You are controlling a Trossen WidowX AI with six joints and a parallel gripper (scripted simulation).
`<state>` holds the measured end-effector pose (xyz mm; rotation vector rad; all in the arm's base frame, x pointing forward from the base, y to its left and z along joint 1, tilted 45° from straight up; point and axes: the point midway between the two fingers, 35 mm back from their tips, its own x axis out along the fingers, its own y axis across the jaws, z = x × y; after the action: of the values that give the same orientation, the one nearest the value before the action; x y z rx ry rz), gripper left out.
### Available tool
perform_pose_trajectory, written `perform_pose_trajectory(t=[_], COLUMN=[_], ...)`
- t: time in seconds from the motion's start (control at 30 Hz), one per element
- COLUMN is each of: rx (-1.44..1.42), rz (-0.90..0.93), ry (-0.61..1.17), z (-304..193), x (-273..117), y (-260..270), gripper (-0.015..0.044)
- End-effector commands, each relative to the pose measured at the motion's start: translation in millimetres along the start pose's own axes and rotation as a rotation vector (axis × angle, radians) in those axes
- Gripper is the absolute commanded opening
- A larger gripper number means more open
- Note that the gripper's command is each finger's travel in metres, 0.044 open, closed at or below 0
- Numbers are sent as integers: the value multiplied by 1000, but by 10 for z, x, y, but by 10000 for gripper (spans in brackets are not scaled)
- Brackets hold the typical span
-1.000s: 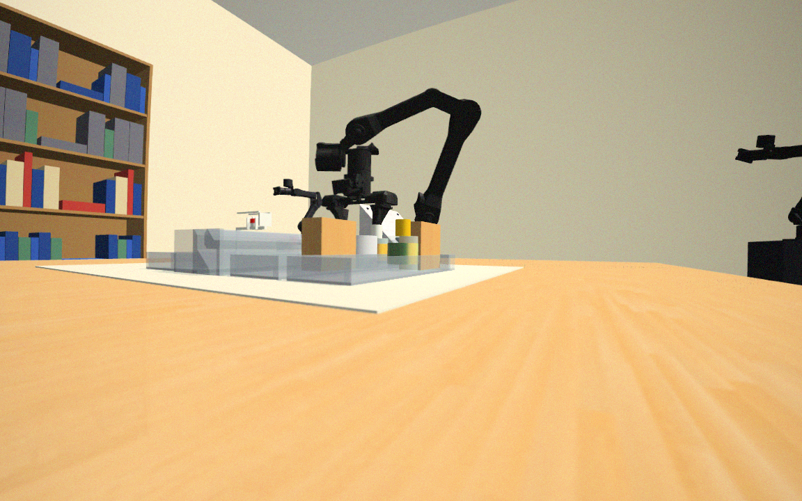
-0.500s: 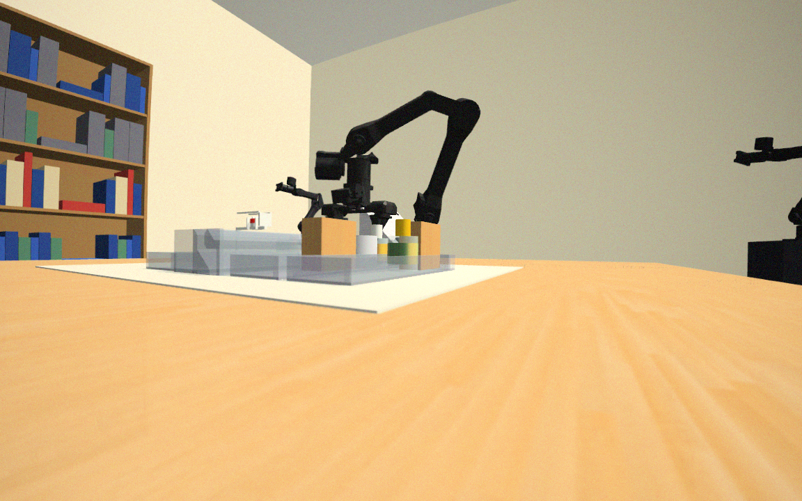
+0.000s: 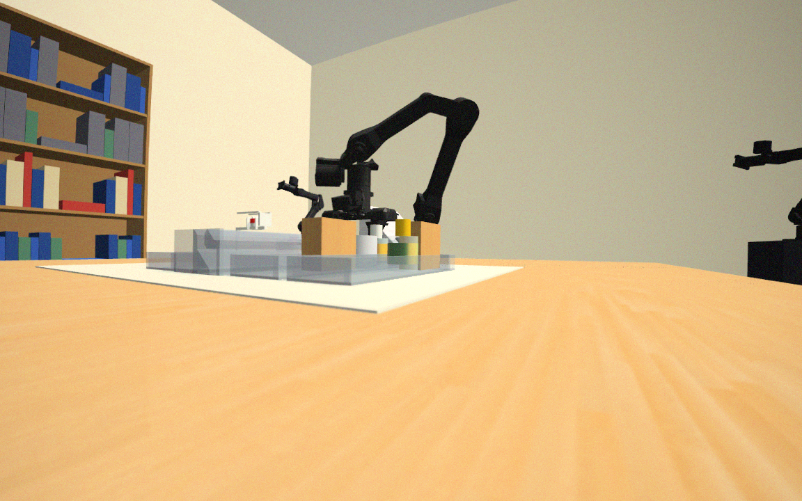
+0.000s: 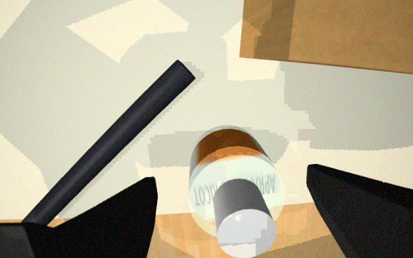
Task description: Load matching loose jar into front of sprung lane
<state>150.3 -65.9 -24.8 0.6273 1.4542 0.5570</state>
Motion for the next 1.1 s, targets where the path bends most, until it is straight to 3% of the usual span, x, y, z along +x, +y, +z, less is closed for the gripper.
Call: perform_pose_trajectory(t=[0.0, 0.1, 0.3, 0.43, 1.07], rx=[7, 7, 7, 7, 9], rz=[4, 4, 4, 3, 2], ry=[-2, -2, -2, -2, 0], z=[3, 3, 3, 11, -64], x=[13, 13, 13, -62, -1040], y=[2, 2, 2, -8, 25], gripper=[230, 151, 111, 6, 0])
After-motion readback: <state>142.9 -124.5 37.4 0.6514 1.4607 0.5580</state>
